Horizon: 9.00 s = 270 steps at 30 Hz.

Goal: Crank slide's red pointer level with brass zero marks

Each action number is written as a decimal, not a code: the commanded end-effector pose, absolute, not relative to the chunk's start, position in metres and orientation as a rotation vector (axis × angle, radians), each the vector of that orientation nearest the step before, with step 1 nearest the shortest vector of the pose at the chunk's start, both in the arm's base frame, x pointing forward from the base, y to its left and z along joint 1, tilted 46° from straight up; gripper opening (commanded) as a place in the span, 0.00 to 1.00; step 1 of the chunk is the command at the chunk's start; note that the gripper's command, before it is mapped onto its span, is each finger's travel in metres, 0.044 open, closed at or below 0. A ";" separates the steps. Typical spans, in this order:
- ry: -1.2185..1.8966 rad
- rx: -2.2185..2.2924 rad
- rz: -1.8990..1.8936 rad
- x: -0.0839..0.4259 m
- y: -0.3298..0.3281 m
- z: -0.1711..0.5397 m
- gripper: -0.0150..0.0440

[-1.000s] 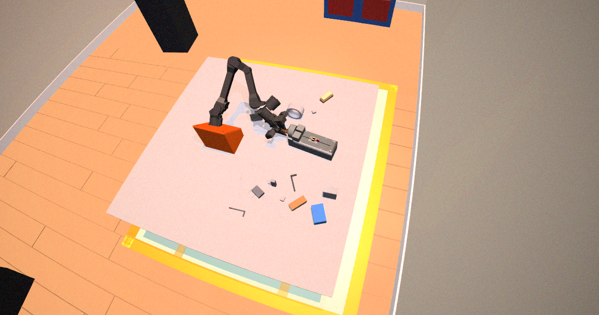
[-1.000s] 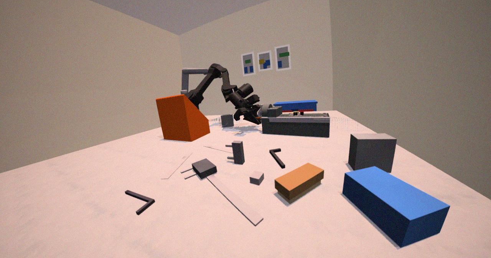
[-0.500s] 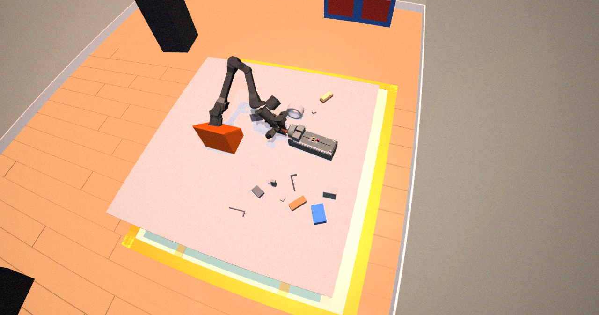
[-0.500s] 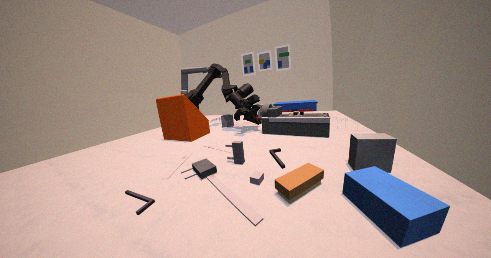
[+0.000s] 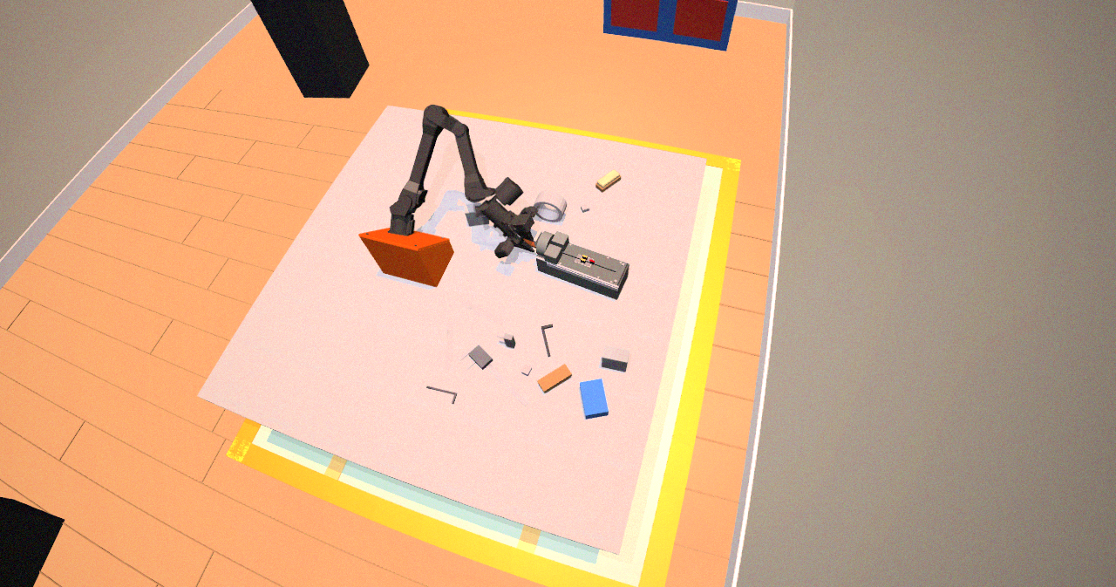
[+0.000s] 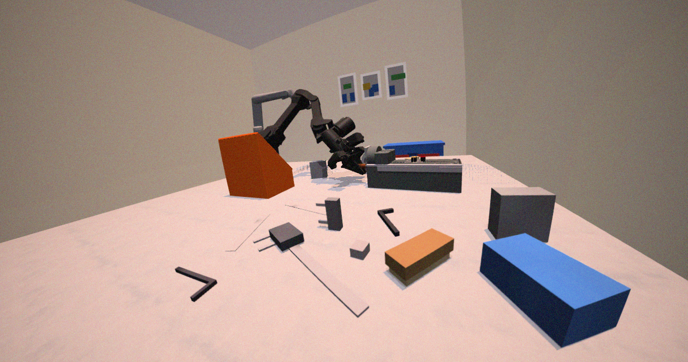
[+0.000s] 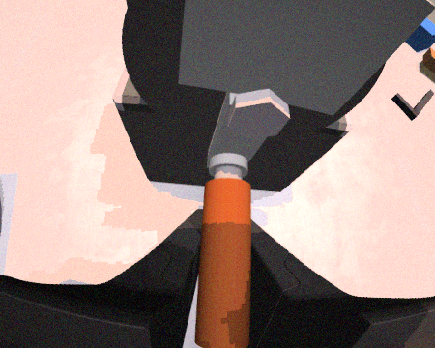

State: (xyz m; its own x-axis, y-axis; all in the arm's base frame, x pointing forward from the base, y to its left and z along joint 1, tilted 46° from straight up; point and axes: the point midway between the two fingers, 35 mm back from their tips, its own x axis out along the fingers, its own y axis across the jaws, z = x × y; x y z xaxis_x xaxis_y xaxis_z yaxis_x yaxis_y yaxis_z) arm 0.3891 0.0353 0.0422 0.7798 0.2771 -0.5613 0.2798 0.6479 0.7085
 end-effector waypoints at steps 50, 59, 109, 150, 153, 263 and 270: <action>0.688 0.886 0.023 0.392 0.043 0.062 0.25; 0.688 0.886 0.023 0.392 0.042 0.066 0.25; 0.689 0.883 0.022 0.382 0.002 0.090 0.25; 0.689 0.882 0.021 0.376 -0.011 0.079 0.25; 0.689 0.882 0.021 0.376 -0.011 0.078 0.25; 0.689 0.882 0.021 0.374 -0.016 0.067 0.25; 0.689 0.882 0.021 0.374 -0.016 0.066 0.25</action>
